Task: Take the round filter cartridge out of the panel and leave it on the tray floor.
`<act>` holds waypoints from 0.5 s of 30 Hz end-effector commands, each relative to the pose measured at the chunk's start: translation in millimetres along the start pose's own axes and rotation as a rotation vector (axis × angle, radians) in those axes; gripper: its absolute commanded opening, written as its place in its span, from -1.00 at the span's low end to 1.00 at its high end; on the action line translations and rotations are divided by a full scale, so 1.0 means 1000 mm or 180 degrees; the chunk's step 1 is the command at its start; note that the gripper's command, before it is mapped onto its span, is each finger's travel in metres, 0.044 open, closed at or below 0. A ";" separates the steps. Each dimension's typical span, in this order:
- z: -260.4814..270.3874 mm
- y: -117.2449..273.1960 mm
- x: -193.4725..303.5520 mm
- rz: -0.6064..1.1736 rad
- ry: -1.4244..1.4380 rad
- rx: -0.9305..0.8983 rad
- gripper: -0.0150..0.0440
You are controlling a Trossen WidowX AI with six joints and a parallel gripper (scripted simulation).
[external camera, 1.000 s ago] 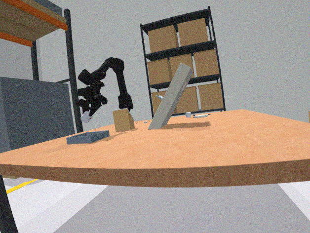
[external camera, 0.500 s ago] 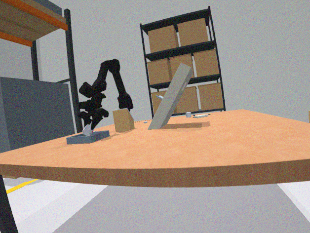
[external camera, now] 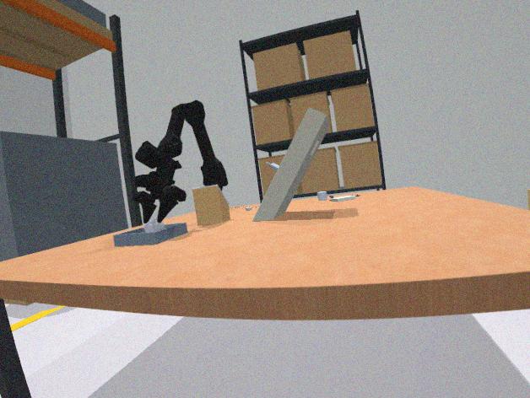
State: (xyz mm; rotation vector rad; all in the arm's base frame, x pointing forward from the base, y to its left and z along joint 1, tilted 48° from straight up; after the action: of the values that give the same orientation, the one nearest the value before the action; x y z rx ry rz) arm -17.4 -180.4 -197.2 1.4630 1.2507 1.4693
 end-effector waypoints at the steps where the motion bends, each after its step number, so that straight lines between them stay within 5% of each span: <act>1: 0.000 0.001 -0.001 -0.0009 -0.0002 0.0002 0.84; 3: 0.000 0.001 -0.001 -0.0009 -0.0002 0.0002 1.00; 7: -0.001 0.009 -0.008 -0.0009 -0.0002 0.0002 1.00; 11: -0.003 0.059 -0.033 -0.0005 0.0000 -0.0001 1.00; 15: -0.004 0.049 -0.029 0.0004 0.0016 0.0015 1.00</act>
State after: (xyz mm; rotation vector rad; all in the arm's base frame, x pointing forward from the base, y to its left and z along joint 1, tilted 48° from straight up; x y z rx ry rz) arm -10.0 -228.6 -156.3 1.4529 1.2669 1.4598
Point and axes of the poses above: the point midway between the two fingers, 35 mm back from their tips, its own y axis back along the fingers, its own z axis across the jaws, x = y × z, the point moved 1 cm from there along y, back along the fingers, and after that the axes turned 6 degrees about y, right-handed, at the moved point
